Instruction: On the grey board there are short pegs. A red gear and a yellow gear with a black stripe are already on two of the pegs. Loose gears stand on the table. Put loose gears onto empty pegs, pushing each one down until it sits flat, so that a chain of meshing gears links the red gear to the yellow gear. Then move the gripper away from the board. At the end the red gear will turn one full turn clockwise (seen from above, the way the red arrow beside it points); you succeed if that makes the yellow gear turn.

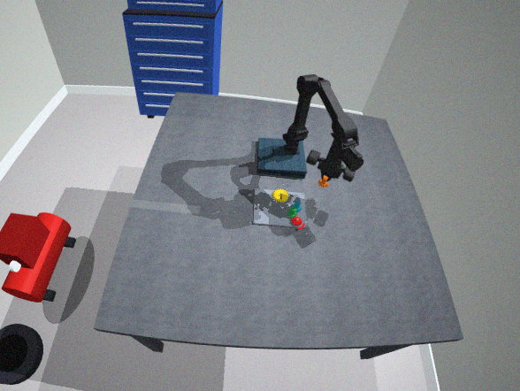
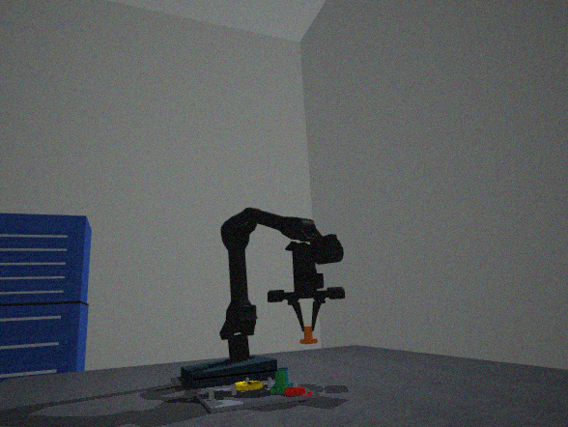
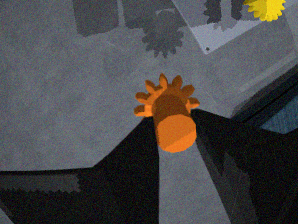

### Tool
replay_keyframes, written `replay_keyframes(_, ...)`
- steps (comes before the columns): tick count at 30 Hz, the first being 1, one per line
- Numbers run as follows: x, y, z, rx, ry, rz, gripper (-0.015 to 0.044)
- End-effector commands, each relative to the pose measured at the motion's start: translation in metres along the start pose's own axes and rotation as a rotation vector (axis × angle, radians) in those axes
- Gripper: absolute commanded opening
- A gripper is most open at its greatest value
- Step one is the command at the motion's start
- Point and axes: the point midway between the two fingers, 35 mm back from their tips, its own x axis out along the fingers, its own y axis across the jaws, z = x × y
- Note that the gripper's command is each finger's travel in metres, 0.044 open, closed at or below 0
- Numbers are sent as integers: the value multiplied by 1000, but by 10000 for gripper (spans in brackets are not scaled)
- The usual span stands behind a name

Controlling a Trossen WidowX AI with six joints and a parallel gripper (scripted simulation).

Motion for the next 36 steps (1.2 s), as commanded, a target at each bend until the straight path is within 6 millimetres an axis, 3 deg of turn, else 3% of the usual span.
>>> replay_keyframes(1, -11, 0, -2, 4, 5, 4, 0)
replay_keyframes(21, -56, -7, -7, 4, 6, 3, 0)
replay_keyframes(36, -39, -19, 15, 6, 8, 0, 0)
